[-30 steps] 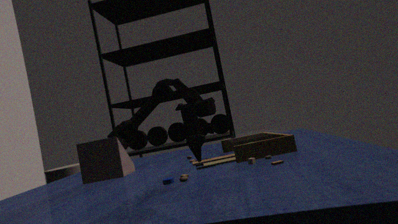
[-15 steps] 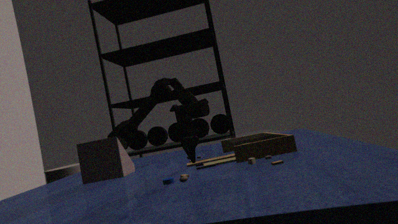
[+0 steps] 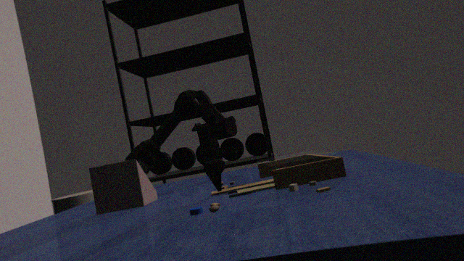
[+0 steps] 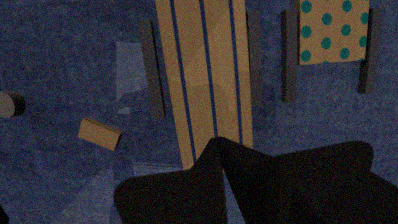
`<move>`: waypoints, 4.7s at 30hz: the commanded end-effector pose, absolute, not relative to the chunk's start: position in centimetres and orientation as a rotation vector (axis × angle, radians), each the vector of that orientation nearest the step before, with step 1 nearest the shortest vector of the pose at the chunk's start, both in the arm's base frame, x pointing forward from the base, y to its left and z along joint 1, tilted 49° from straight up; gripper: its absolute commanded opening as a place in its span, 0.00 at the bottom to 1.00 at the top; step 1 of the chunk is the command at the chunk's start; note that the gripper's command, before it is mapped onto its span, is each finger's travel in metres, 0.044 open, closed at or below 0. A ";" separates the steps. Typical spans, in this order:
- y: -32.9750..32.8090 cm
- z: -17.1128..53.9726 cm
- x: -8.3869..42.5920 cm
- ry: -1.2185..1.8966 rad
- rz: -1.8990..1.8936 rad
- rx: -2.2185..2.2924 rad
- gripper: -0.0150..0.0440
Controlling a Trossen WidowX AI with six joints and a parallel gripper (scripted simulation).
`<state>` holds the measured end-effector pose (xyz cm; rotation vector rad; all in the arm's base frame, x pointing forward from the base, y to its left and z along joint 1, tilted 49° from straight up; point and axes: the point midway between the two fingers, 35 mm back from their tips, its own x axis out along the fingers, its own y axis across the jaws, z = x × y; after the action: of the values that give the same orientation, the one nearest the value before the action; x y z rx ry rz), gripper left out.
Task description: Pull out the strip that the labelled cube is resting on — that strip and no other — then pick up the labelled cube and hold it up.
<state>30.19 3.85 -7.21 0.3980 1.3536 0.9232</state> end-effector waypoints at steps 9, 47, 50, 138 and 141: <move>3.6 -8.0 27.6 1.386 0.926 0.395 0.25; 2.1 -9.1 22.3 1.388 0.925 0.395 0.25; 2.0 -9.2 21.9 1.388 0.925 0.395 0.25; -0.2 -3.8 30.9 1.461 0.820 0.509 1.00; 0.0 -3.5 32.0 1.461 0.821 0.509 1.00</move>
<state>30.85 -0.31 -3.81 0.5021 1.4585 0.8182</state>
